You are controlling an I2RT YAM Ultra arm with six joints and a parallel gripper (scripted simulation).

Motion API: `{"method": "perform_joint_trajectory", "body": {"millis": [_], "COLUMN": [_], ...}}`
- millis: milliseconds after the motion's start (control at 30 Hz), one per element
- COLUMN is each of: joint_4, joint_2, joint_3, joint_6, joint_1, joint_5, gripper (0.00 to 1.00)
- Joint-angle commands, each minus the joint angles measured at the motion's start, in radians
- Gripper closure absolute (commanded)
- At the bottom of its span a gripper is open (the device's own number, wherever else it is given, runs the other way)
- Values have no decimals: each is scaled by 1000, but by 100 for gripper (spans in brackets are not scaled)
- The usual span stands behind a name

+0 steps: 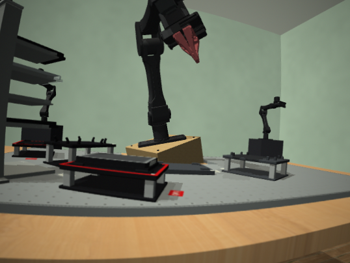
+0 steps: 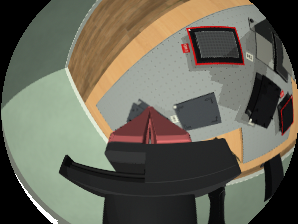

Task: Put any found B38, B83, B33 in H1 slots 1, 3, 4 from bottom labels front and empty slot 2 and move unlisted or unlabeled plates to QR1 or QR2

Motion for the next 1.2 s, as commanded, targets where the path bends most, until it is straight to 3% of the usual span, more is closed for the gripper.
{"method": "perform_joint_trajectory", "body": {"millis": [0,167,333,633,767,1067,1167], "joint_4": [-22,-96,-51,-139,-117,-192,-186], "joint_2": [-8,13,-45,-27,-68,-62,-87], "joint_3": [9,24,-84,-86,-159,-182,-227], "joint_6": [-35,-99,-85,-172,-165,-246,-246], "joint_1": [19,57,77,131,148,204,218], "joint_5": [27,80,90,161,170,241,251], "gripper": [100,100,100,100,100,100,100]}}
